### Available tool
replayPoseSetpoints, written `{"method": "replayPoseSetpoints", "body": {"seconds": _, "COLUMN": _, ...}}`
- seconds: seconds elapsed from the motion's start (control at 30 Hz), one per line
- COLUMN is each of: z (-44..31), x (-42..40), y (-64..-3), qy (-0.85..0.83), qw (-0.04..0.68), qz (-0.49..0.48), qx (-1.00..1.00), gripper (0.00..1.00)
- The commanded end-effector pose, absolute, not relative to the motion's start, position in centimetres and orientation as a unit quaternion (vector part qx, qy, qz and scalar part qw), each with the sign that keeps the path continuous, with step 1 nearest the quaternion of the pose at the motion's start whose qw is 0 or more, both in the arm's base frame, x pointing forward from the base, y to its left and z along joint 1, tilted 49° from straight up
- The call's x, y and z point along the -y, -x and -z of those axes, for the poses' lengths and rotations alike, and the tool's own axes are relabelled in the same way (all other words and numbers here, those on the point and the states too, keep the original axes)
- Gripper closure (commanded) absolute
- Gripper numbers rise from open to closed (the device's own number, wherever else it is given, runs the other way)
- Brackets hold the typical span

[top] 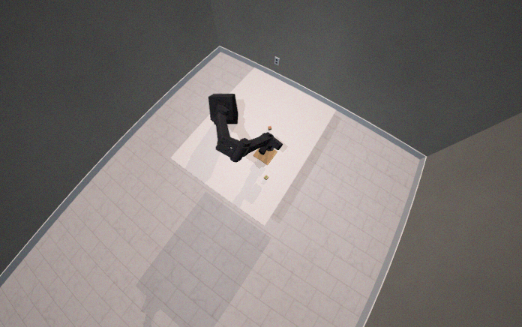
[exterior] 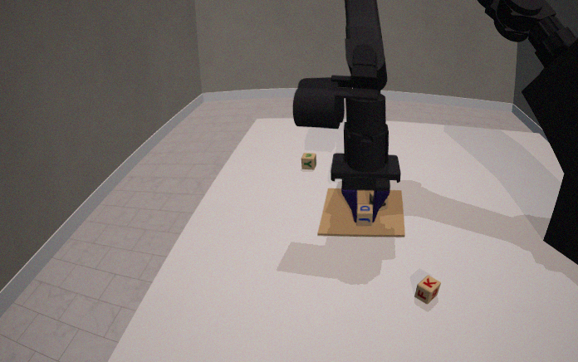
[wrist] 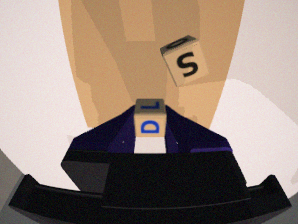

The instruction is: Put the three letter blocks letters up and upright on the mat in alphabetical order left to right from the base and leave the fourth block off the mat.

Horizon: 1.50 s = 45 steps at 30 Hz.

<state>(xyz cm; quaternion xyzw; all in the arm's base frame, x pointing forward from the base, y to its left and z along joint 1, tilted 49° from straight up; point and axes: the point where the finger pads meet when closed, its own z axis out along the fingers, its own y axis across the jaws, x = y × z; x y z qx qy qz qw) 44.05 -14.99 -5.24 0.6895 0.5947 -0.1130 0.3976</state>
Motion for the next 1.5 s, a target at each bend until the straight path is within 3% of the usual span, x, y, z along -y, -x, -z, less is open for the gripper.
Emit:
{"method": "replayPoseSetpoints", "body": {"seconds": 0.0, "z": 5.57, "x": 15.16, "y": -44.26, "qy": -0.687, "qw": 0.397, "qz": 0.115, "qx": -0.598, "gripper": 0.8}}
{"method": "replayPoseSetpoints", "body": {"seconds": 1.03, "z": 5.74, "x": 15.61, "y": -44.24, "qy": -0.689, "qw": 0.397, "qz": 0.116, "qx": -0.596, "gripper": 0.8}}
{"method": "replayPoseSetpoints", "body": {"seconds": 1.47, "z": 5.74, "x": 15.61, "y": -44.24, "qy": -0.689, "qw": 0.397, "qz": 0.116, "qx": -0.596, "gripper": 0.64}}
